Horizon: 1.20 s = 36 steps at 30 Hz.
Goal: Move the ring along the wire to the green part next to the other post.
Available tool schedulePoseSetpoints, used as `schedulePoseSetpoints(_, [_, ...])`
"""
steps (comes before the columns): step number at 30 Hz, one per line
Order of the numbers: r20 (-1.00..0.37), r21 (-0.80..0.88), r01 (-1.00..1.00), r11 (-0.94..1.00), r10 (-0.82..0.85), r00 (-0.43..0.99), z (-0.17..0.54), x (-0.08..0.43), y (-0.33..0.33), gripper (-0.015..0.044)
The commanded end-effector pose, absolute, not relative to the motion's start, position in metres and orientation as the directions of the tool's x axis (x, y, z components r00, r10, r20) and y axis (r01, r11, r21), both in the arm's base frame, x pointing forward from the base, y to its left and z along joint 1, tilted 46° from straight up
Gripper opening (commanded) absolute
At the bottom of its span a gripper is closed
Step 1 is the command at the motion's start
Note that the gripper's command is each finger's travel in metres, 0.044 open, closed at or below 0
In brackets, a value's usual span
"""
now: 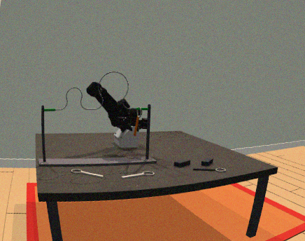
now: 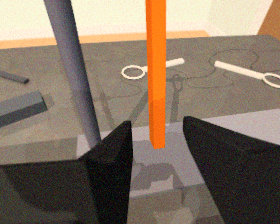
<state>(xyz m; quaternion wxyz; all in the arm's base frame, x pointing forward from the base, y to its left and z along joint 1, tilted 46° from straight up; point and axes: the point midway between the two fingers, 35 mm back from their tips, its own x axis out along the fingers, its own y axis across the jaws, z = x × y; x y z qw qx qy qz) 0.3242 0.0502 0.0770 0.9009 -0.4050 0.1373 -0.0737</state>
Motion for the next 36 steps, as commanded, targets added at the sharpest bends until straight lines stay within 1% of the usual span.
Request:
schedulePoseSetpoints(1, [-0.188, -0.749, 0.025, 0.662, -0.249, 0.950, 0.077, 0.324, 0.049, 0.0160])
schedulePoseSetpoints(2, [-0.188, -0.749, 0.025, 0.662, -0.249, 0.950, 0.077, 0.324, 0.049, 0.0160])
schedulePoseSetpoints(4, [-0.188, -0.750, 0.021, 0.661, -0.244, 0.951, 0.078, 0.316, 0.052, 0.0212])
schedulePoseSetpoints(8, [-0.185, -0.751, 0.023, 0.660, -0.244, 0.952, 0.082, 0.279, 0.056, 0.0317])
schedulePoseSetpoints(12, [-0.185, -0.751, 0.023, 0.659, -0.244, 0.952, 0.082, 0.277, 0.056, 0.0423])
schedulePoseSetpoints(13, [-0.185, -0.751, 0.023, 0.659, -0.244, 0.952, 0.082, 0.277, 0.056, 0.0440])
schedulePoseSetpoints(36, [-0.185, -0.751, 0.023, 0.659, -0.244, 0.952, 0.082, 0.277, 0.056, 0.0440])
